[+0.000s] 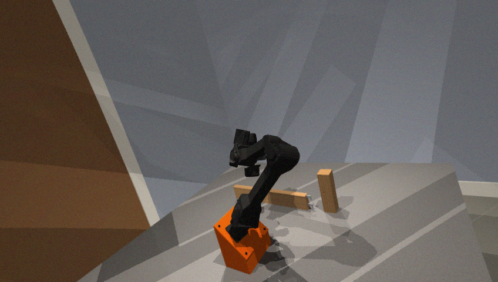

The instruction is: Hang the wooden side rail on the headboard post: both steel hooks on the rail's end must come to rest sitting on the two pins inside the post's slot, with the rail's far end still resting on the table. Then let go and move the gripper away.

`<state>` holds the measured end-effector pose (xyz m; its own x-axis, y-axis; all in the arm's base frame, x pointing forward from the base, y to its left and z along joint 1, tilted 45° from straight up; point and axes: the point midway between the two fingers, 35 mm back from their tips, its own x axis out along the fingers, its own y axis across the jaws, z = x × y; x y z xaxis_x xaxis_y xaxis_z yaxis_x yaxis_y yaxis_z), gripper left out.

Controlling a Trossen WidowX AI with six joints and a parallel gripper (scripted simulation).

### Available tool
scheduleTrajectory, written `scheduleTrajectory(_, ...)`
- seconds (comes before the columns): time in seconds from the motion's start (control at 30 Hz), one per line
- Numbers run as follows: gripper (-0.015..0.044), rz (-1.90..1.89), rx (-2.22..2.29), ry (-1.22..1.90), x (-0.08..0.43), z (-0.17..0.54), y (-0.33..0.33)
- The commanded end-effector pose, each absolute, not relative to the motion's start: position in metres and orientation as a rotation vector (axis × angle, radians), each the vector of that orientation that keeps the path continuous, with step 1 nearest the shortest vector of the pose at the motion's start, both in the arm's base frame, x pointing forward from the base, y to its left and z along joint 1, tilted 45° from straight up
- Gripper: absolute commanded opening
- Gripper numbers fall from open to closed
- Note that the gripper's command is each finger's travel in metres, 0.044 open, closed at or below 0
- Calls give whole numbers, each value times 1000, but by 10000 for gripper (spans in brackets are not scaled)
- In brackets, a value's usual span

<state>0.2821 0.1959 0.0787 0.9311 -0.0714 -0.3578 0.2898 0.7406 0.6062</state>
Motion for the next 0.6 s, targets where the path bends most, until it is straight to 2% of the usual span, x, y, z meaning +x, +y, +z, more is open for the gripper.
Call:
scheduleTrajectory(0.0, 440, -505, 1253, 108, 305, 95, 124)
scheduleTrajectory(0.57, 440, -789, 1997, -503, 305, 117, 13)
